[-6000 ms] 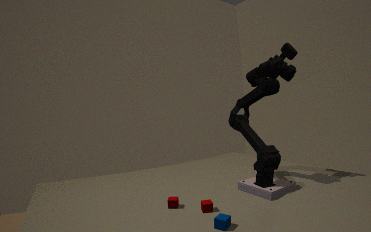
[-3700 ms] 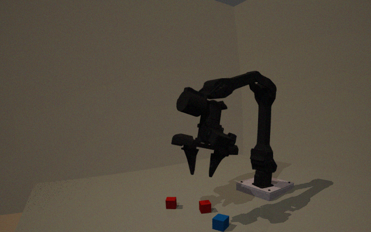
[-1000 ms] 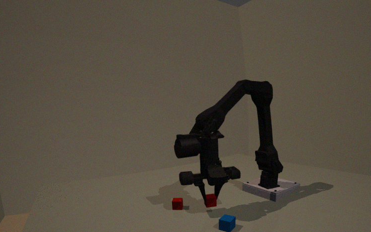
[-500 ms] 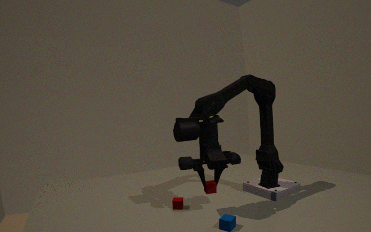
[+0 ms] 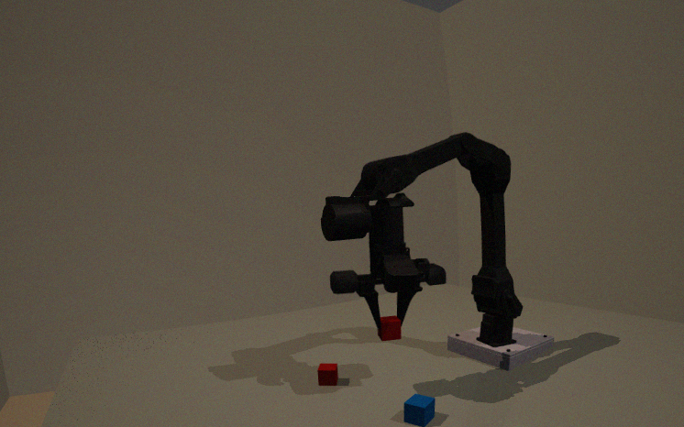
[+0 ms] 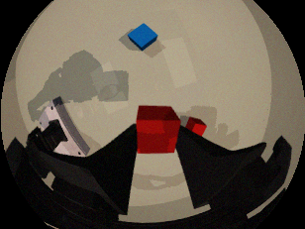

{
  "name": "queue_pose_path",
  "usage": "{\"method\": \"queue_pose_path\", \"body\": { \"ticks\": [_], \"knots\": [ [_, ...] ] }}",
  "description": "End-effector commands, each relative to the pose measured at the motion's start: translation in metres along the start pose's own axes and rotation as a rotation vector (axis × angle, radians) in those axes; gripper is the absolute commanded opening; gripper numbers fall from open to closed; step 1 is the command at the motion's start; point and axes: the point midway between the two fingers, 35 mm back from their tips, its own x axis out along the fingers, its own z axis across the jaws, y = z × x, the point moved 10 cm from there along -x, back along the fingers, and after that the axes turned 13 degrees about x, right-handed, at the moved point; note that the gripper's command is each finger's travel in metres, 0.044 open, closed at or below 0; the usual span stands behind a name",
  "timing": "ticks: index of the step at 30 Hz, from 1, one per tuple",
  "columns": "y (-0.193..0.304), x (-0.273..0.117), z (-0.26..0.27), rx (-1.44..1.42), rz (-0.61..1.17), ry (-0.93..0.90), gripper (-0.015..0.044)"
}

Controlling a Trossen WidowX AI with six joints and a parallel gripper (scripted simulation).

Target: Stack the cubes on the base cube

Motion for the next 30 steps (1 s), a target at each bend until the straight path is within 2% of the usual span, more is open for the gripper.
{"method": "queue_pose_path", "body": {
  "ticks": [1,30],
  "knots": [
    [-0.010,0.001,0.001,0.008,0.004,0.004,0.0105],
    [-0.087,0.025,0.026,0.046,-0.003,0.003,0.0105]
  ]
}}
